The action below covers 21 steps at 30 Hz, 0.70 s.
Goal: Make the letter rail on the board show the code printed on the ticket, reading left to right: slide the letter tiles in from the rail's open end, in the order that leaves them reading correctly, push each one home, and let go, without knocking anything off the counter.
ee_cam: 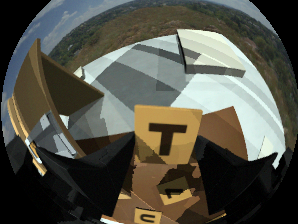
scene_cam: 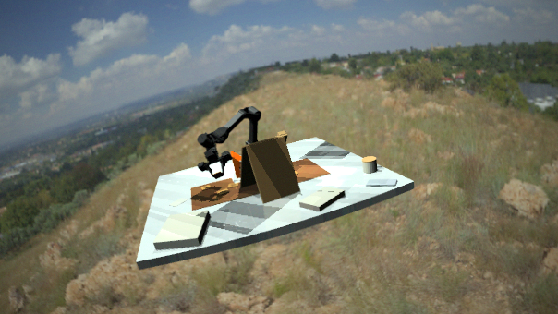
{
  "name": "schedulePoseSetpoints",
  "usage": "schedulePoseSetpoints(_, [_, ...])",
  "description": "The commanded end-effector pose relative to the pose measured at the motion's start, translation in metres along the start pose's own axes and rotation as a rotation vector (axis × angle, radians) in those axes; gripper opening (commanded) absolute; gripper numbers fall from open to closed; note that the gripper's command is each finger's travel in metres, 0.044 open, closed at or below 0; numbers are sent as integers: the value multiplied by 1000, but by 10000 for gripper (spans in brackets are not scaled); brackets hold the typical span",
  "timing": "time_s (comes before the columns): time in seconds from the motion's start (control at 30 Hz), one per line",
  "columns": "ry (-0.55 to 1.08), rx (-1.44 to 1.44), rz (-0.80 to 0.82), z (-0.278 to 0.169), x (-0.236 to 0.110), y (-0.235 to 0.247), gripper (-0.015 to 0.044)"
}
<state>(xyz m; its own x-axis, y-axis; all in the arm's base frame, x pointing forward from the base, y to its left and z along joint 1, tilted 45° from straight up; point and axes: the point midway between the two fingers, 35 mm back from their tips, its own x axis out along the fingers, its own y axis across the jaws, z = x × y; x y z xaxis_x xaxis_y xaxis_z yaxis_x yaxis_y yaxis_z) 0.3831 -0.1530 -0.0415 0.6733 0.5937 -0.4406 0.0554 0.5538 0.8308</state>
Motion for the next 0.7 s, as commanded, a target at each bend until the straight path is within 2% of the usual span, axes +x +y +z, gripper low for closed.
schedulePoseSetpoints(0.0, [-24, -148, 49, 10, 2, 13, 0])
schedulePoseSetpoints(0.3, [-78, -409, 129, 25, 2, 36, 0])
schedulePoseSetpoints(0.67, [-79, -414, 130, 25, 2, 36, 0])
